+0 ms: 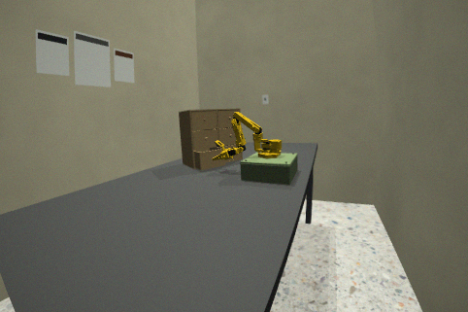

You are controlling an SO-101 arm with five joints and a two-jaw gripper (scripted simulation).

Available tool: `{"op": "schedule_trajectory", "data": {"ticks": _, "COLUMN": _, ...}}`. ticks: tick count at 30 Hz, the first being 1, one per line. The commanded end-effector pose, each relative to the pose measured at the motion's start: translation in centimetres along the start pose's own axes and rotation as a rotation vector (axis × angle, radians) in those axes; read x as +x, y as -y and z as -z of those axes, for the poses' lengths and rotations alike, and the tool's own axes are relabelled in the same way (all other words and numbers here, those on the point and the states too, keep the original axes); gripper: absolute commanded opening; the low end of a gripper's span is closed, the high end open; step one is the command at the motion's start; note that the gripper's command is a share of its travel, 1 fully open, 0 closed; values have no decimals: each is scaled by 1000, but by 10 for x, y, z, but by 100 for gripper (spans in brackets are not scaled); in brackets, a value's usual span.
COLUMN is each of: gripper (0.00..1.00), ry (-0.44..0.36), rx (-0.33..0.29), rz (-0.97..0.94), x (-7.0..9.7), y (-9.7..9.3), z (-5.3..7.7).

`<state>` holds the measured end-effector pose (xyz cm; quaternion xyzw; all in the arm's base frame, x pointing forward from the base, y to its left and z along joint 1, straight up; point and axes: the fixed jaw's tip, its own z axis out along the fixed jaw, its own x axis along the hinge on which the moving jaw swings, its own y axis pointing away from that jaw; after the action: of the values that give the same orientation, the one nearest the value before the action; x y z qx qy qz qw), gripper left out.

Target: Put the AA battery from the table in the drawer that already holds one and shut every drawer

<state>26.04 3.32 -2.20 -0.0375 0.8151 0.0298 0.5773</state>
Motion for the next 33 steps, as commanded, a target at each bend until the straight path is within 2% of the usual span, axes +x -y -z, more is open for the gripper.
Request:
{"op": "schedule_trajectory", "data": {"ticks": 1, "gripper": 21, "ry": -11, "rx": 10, "rz": -10, "x": 3, "y": 3, "z": -3}}
{"op": "schedule_trajectory", "data": {"ticks": 9, "gripper": 21, "ry": -11, "rx": 10, "rz": -10, "x": 3, "y": 3, "z": -3}}
{"op": "schedule_trajectory", "data": {"ticks": 11, "gripper": 21, "ry": -11, "rx": 21, "rz": -14, "x": 4, "y": 6, "z": -8}}
{"op": "schedule_trajectory", "data": {"ticks": 33, "gripper": 21, "ry": -11, "rx": 27, "rz": -16, "x": 5, "y": 8, "z": -10}}
